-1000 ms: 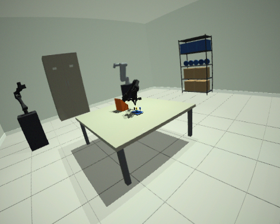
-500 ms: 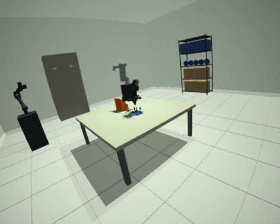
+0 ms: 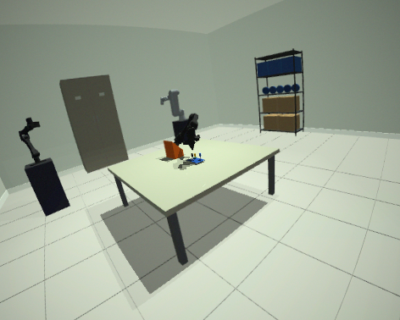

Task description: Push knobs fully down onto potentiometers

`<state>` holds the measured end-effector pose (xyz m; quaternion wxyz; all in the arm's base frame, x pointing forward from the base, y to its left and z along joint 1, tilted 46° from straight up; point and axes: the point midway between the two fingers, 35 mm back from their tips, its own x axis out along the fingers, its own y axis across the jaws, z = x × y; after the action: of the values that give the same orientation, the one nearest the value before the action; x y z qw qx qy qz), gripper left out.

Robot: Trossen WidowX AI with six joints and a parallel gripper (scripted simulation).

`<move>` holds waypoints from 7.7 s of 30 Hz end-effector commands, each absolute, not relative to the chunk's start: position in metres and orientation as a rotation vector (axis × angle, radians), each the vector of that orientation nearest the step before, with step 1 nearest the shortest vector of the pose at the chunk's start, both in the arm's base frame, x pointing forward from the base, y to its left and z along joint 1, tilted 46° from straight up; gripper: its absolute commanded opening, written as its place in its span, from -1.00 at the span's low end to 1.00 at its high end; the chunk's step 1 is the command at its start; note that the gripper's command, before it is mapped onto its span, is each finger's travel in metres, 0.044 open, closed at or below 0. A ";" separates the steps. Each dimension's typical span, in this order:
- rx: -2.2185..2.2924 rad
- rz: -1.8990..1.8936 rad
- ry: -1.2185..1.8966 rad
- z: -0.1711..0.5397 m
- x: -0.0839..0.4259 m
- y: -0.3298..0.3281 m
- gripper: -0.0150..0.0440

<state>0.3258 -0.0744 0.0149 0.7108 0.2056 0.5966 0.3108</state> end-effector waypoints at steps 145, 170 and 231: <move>-0.929 1.547 0.296 -0.028 0.339 -0.066 -0.49; -0.929 1.547 0.295 -0.034 0.340 -0.061 -0.49; -0.929 1.547 0.295 -0.045 0.341 -0.049 -0.49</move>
<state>0.3377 -0.0598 -0.0369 0.6174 -0.4019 0.1336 0.6629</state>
